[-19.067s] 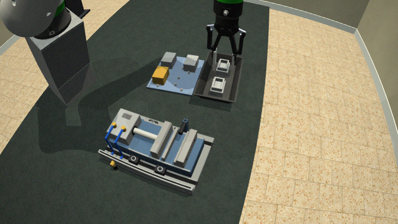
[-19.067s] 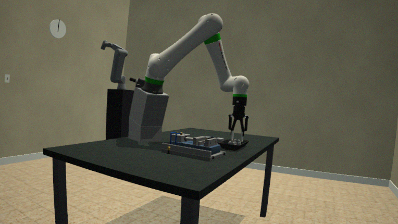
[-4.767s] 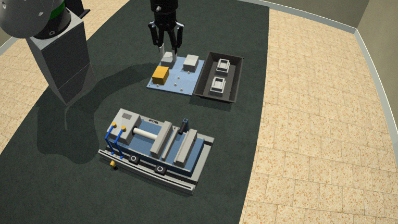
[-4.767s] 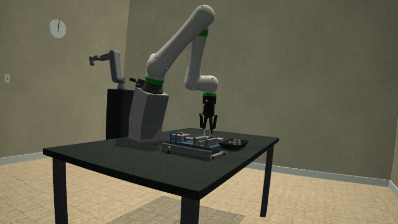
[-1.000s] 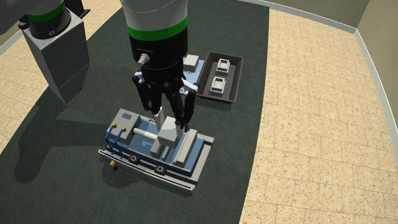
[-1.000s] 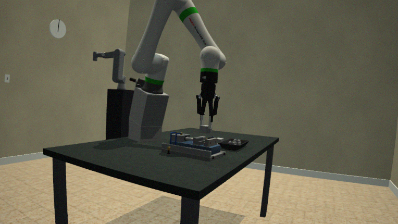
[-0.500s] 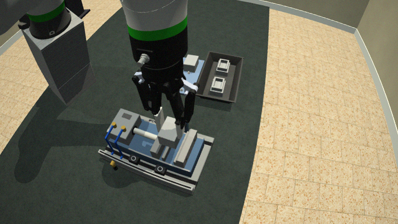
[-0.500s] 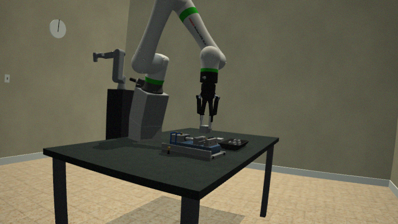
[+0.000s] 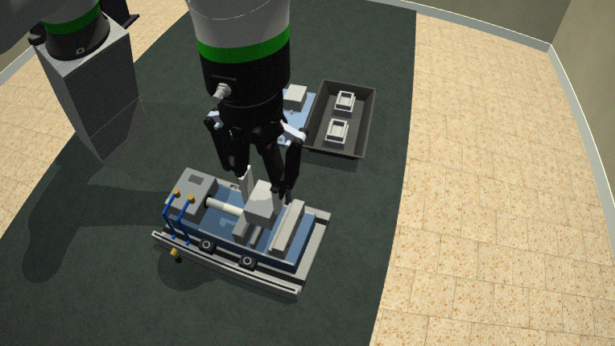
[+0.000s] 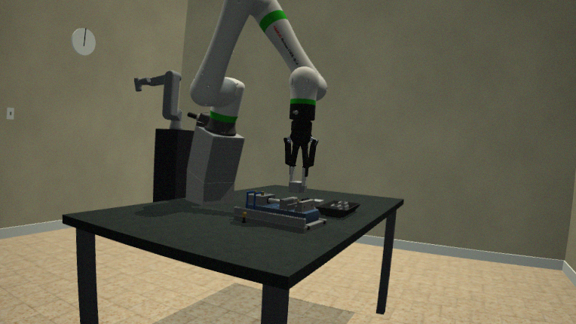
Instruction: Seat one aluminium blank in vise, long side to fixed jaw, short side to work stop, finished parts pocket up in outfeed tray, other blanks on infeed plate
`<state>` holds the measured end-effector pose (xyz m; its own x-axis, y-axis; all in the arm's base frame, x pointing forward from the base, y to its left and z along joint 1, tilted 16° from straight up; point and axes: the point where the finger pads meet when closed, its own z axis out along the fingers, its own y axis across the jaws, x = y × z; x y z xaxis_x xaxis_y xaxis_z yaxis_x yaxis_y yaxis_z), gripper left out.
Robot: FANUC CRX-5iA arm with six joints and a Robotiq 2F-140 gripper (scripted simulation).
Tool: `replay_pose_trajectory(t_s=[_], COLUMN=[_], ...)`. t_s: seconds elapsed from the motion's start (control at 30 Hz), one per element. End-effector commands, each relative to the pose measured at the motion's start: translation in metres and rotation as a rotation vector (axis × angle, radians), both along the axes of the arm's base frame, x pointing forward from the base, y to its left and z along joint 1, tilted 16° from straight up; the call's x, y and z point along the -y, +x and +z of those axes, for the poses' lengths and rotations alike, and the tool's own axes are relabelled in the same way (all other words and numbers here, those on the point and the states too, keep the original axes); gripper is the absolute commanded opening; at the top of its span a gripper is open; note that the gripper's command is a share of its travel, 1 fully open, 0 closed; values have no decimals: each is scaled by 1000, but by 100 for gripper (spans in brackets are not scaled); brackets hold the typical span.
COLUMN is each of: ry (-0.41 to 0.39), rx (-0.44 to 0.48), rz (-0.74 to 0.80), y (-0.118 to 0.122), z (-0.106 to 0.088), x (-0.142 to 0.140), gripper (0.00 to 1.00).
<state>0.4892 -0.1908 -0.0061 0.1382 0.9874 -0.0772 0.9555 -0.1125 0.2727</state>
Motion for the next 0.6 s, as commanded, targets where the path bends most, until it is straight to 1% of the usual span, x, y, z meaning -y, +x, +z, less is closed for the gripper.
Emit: replay_pose_trajectory(t_s=[0.0,0.57], ry=[0,0], rx=[0,0], rz=[0,0], y=[0,2], z=[0,-5], x=[0,1], gripper=[0,0])
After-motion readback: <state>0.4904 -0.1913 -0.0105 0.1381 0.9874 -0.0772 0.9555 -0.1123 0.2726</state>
